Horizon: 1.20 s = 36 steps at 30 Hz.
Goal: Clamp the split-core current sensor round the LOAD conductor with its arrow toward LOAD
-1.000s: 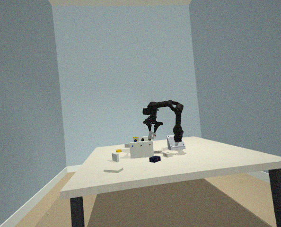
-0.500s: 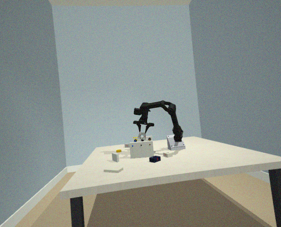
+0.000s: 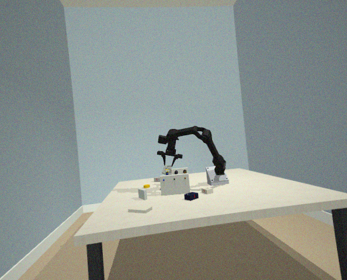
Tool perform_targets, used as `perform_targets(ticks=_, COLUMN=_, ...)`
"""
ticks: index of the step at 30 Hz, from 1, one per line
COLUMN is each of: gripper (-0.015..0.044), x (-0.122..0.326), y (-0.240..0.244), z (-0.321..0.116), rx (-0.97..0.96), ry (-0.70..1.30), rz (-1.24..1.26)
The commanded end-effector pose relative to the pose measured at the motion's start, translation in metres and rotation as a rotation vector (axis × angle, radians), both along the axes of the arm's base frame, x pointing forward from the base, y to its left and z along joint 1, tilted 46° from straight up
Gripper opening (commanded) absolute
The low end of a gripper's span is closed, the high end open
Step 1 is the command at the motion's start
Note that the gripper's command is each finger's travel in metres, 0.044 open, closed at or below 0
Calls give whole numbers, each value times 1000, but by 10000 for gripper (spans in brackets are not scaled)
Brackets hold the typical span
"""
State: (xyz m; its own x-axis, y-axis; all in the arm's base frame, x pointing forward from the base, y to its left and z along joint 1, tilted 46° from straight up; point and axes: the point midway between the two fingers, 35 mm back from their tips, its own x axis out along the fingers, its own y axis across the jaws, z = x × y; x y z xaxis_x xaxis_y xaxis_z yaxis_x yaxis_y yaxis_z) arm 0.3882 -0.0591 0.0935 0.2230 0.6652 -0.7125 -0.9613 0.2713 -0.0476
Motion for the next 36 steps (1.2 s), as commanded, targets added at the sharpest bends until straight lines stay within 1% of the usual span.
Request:
perform_targets(ticks=1, gripper=0, x=5, y=2, z=-1, rx=-2, ry=-16, rz=5)
perform_targets(ticks=29, gripper=0, x=15, y=33, z=-33, rx=0, ry=-18, rz=5)
perform_targets(ticks=36, gripper=0, x=16, y=31, z=-29, rx=-5, ry=-26, rz=8)
